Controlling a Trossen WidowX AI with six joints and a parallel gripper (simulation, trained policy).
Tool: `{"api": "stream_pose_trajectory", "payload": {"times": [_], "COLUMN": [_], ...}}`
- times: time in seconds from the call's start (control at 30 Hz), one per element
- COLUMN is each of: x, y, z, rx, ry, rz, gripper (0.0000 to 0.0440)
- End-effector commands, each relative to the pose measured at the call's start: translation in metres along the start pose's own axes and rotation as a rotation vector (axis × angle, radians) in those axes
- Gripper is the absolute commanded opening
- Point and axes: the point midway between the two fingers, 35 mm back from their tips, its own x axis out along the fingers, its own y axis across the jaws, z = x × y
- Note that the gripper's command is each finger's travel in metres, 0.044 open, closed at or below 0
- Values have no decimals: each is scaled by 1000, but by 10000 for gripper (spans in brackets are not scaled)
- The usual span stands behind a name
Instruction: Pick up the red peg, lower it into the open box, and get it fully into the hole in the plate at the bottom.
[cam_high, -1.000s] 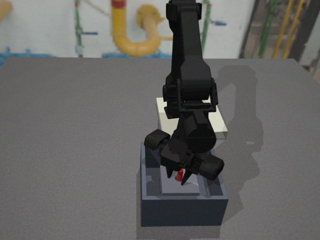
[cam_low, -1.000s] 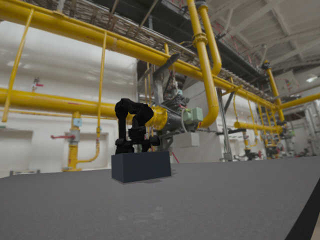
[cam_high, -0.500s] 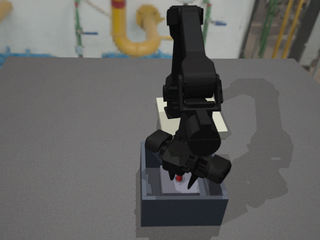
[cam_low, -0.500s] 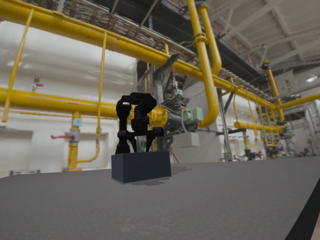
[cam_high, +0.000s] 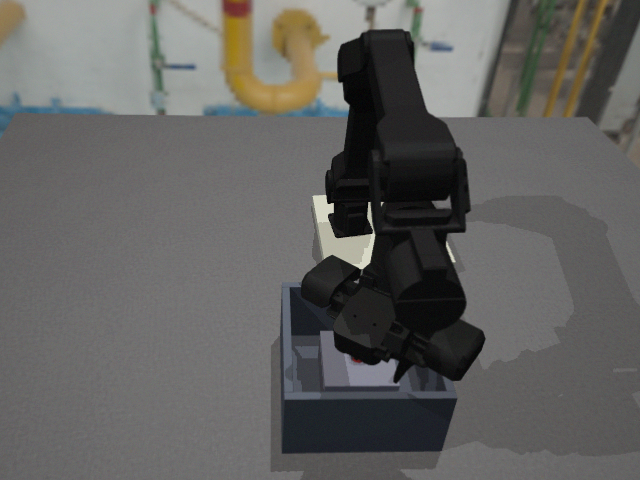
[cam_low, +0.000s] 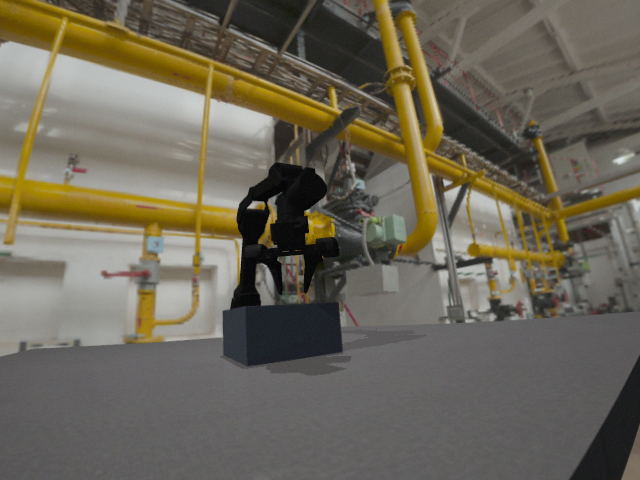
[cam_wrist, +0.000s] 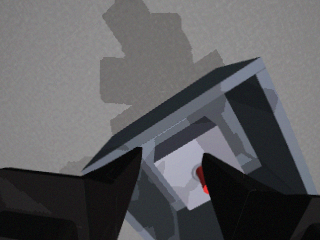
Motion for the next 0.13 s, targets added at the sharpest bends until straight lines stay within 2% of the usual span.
{"api": "stream_pose_trajectory", "payload": {"times": [0.0, 0.1], "x": [-10, -14], "y": [9, 12], "z": [1, -1], "rx": [13, 21], "ry": [29, 52], "rz": [-4, -17], "gripper": [238, 243]}}
